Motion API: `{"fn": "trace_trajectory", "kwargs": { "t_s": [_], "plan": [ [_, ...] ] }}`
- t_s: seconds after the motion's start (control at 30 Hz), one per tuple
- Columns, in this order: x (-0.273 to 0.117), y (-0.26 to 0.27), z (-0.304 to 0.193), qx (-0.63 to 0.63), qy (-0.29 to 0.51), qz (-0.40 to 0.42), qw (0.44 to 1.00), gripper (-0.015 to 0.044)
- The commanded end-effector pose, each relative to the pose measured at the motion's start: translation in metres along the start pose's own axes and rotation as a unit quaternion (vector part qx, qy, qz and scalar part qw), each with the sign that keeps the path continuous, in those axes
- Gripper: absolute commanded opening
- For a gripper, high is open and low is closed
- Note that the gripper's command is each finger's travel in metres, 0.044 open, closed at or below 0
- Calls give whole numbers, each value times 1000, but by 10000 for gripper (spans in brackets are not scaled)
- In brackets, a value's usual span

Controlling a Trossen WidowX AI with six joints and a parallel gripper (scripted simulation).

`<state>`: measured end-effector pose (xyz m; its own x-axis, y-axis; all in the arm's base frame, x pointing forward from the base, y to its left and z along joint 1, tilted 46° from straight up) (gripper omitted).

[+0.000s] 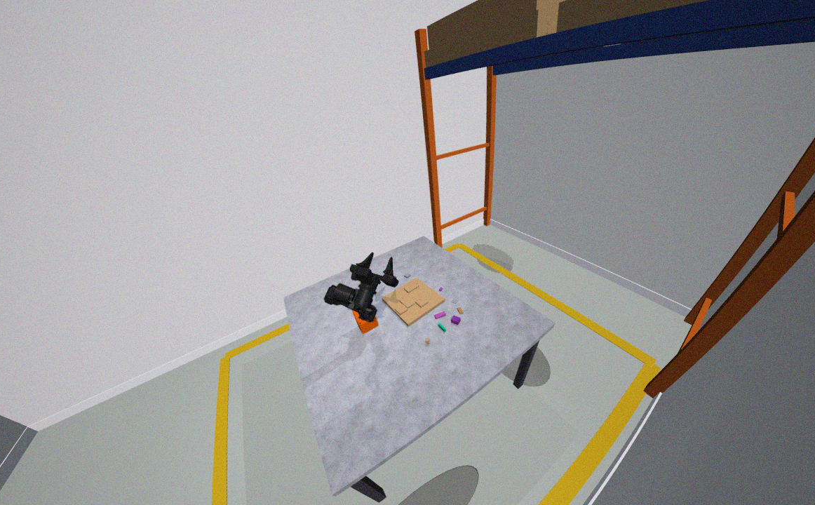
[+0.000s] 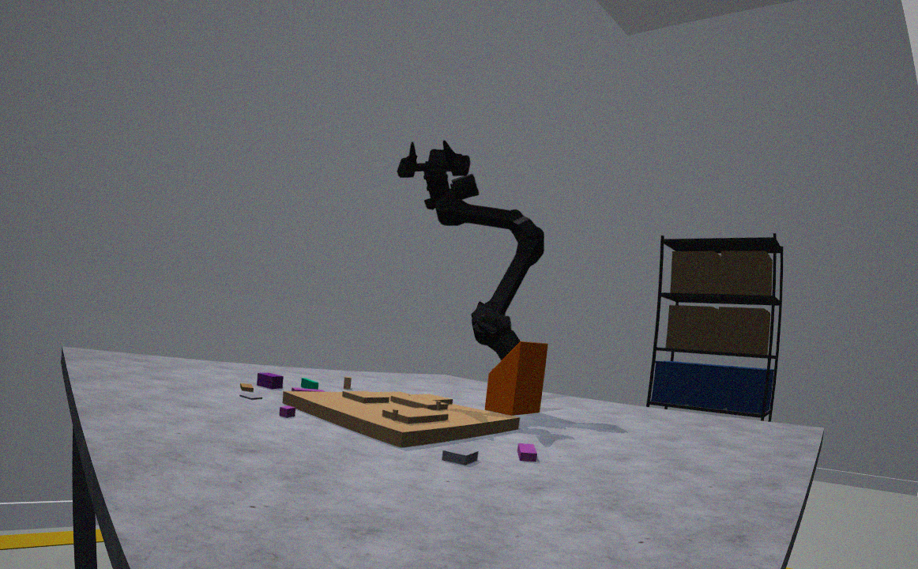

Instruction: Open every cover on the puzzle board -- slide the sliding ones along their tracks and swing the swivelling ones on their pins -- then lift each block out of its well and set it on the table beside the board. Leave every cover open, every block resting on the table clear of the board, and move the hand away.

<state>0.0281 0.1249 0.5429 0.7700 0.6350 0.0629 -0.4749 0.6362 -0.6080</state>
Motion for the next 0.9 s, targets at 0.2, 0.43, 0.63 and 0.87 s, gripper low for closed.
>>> {"fn": "trace_trajectory", "kwargs": {
  "t_s": [0.2, 0.43, 0.63, 0.87],
  "plan": [
    [-2, -19, -4, 35, -33, -6, 999, 216],
    [-4, -43, -11, 79, -72, -18, 994, 32],
    [-4, -63, -18, 116, -102, -31, 987, 0],
    [-3, -87, -30, 160, -132, -50, 977, 0]
  ]
}}
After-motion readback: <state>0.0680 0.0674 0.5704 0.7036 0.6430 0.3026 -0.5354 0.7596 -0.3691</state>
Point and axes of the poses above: the point midway between the two fingers, 35 mm back from their tips, its own x axis out along the fingers, its own y axis across the jaws, z = x × y, the point moved 5 cm from there along -x, back along the fingers, and after that the axes turned 2 degrees about -x, right-handed, at the moved point
